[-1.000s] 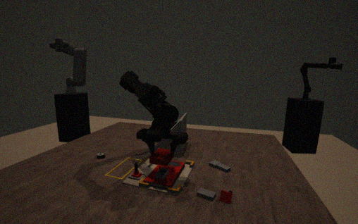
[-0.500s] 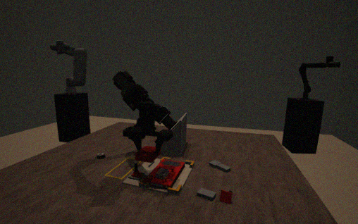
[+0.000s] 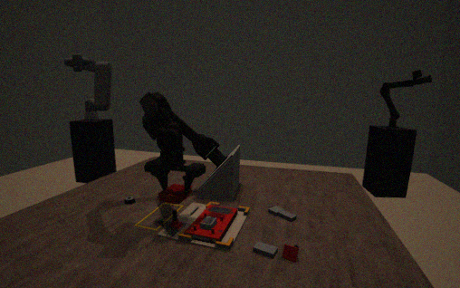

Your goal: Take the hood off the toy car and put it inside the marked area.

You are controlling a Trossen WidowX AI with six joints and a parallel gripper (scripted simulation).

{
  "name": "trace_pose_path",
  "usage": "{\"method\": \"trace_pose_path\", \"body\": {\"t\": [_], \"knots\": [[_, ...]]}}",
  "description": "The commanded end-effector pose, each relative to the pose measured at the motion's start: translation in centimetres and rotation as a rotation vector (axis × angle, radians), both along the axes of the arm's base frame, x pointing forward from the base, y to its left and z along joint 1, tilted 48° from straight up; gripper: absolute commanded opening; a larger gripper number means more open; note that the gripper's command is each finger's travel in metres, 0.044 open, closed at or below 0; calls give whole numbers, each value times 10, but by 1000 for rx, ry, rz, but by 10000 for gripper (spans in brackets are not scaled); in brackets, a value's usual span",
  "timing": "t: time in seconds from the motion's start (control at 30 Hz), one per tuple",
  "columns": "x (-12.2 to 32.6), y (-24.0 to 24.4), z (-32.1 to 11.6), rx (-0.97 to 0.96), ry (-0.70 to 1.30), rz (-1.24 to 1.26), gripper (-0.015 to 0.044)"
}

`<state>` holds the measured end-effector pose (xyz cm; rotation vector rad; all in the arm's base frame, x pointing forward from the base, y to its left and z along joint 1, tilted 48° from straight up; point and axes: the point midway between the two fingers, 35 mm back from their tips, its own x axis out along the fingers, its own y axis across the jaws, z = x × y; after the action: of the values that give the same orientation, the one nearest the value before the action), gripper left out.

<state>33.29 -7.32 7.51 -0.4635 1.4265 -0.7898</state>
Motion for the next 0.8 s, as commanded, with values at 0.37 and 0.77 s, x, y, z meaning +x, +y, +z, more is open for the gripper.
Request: {"method": "trace_pose_path", "body": {"t": [0.37, 0.77], "knots": [[-28, -30, 35, -9, 2, -3, 0], [-54, -50, 58, -18, 1, -6, 0]]}}
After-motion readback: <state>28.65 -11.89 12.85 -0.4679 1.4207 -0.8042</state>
